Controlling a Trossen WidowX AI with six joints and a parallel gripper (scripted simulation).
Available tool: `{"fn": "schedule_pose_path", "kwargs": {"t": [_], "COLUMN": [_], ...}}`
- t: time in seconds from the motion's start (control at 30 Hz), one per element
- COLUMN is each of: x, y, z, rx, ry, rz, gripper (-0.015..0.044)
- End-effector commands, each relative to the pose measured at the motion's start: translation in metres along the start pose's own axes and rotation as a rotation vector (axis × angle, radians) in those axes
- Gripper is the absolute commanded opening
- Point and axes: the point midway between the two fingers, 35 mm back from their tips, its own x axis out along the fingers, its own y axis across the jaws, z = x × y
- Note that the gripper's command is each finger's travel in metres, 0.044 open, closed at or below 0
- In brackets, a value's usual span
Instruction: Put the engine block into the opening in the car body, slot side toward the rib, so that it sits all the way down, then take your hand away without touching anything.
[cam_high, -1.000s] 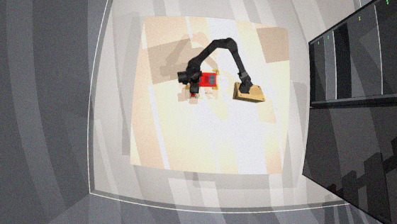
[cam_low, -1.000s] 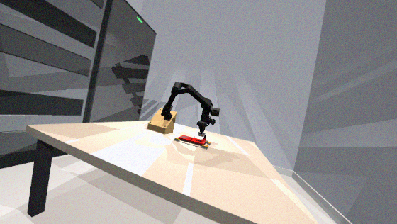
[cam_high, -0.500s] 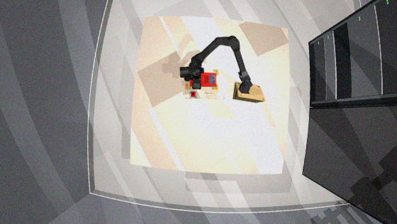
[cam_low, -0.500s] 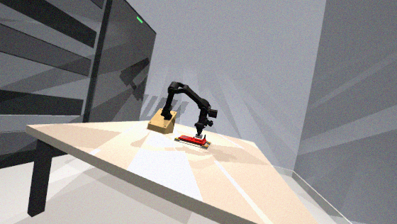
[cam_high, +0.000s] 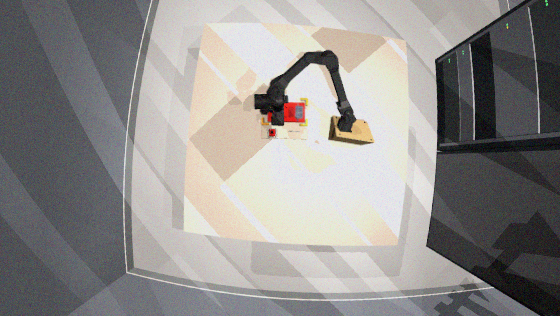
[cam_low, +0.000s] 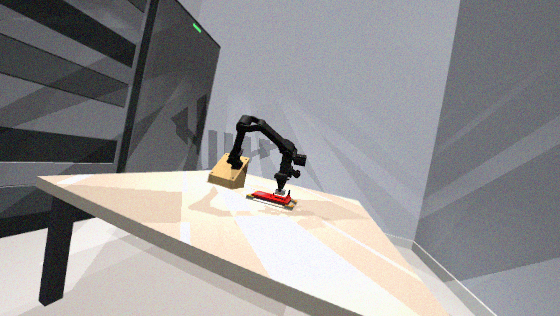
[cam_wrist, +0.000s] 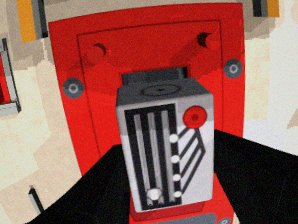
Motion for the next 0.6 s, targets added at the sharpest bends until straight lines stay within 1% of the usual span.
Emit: {"fn": "schedule_pose_path", "kwargs": {"t": [0.0, 0.57], "x": [-0.0002, -0.0003], "y": [-0.0008, -0.0018], "z": [0.0001, 0.0003], "rx": [-0.001, 0.041], "ry": [-0.002, -0.002], "rz": [-0.004, -0.004], "gripper": [0.0159, 0.0159]}}
